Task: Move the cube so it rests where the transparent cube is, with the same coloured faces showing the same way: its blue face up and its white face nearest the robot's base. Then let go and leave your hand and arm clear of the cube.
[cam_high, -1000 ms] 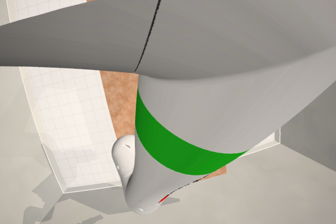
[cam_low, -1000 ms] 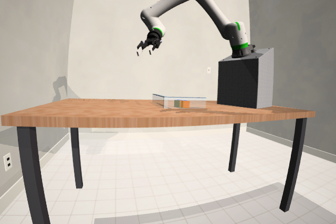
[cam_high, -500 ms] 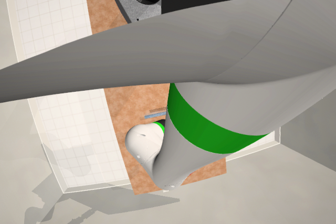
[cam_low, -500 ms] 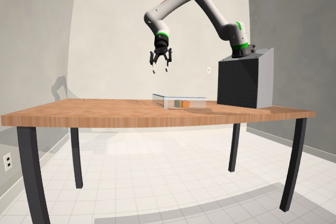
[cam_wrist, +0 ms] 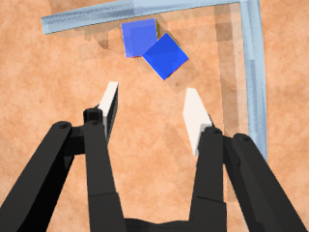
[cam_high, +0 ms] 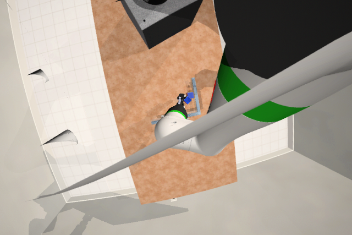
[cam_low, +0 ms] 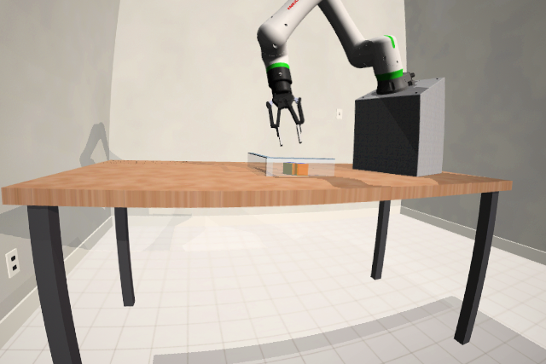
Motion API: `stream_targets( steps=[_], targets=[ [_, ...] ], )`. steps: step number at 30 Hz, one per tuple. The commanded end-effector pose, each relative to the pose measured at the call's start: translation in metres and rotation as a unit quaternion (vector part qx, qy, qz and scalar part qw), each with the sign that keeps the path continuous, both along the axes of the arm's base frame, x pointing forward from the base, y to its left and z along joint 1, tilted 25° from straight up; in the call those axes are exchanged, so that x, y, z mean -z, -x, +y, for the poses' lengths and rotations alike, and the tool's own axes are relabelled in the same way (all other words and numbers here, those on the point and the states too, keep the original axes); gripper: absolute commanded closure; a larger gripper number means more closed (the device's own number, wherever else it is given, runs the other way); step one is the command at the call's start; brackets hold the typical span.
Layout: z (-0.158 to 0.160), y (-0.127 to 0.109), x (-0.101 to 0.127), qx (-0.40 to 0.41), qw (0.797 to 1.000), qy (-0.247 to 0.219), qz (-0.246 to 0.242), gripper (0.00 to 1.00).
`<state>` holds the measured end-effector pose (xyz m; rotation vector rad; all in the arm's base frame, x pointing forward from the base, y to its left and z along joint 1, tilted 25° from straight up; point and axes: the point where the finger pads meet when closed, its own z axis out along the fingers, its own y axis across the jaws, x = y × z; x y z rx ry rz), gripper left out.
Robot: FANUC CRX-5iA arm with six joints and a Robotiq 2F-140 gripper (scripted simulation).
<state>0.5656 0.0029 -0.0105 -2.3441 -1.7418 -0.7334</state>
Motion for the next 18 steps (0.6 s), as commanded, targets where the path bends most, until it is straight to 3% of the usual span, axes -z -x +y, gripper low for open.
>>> stream_targets(
  steps=[1, 8, 10, 18],
  targets=[
    [-0.004, 0.007, 0.012, -0.021, 0.999, 0.04, 0.0, 0.59],
    [-0.004, 0.013, 0.032, -0.107, 0.982, 0.153, -0.024, 0.59],
    [-0.004, 0.013, 0.032, -0.107, 0.982, 0.153, -0.024, 0.59],
    [0.028, 0.004, 0.034, -0.209, 0.947, 0.23, -0.076, 0.59]
  ],
)
